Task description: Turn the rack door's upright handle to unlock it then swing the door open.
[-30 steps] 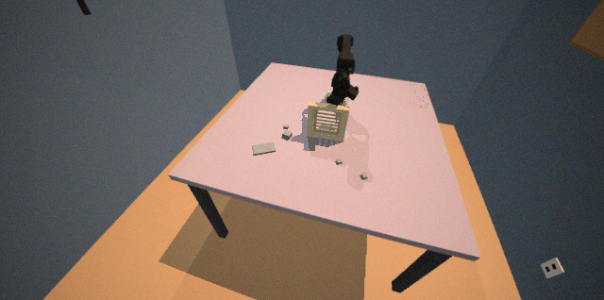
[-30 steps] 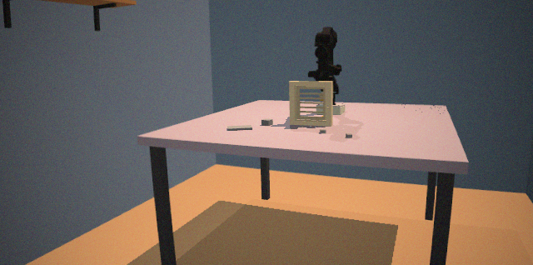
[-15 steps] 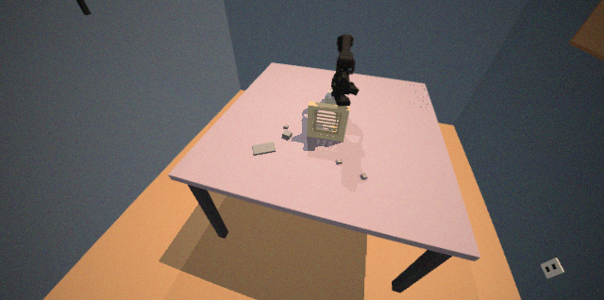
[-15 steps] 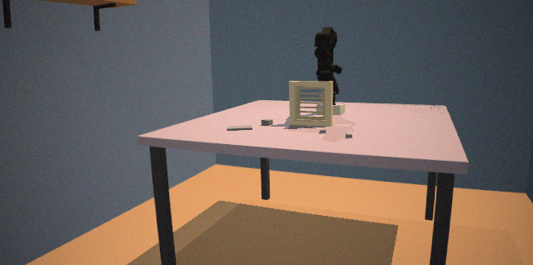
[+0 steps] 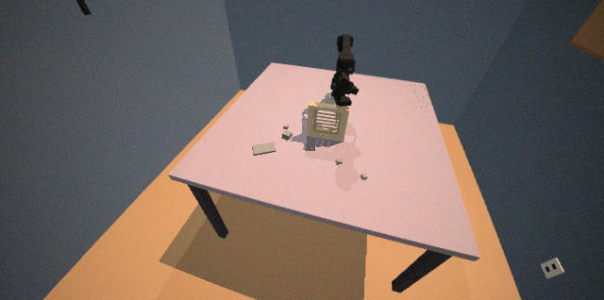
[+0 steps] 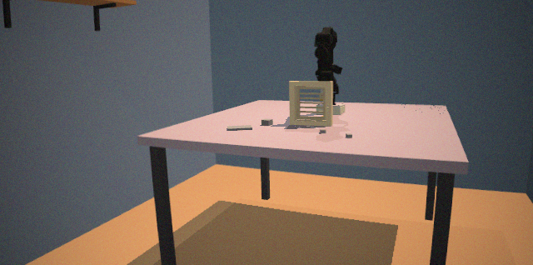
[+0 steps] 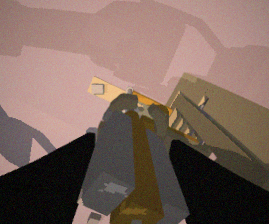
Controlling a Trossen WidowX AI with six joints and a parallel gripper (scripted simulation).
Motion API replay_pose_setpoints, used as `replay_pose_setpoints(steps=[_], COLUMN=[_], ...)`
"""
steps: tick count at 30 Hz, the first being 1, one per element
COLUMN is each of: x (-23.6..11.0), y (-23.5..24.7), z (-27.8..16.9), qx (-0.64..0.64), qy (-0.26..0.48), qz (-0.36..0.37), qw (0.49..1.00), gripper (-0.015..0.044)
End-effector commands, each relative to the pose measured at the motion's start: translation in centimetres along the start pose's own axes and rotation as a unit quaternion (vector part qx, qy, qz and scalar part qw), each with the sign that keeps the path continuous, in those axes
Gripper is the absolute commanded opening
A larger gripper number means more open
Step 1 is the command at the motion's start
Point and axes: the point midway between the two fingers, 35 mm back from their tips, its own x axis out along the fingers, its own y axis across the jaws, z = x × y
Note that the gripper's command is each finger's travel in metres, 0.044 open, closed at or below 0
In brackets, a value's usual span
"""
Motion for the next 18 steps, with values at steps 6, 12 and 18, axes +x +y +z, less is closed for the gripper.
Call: replay_pose_setpoints(steps=[6, 12, 18], x=[0.06, 0.06, 0.06], y=[0.05, 0.05, 0.05], z=[-0.01, -0.02, -0.02], qx=[0.084, 0.231, 0.372], qy=[0.001, 0.001, 0.001], qz=[0.001, 0.001, 0.000], qw=[0.996, 0.973, 0.928], gripper=[0.0295, 0.0295, 0.0295])
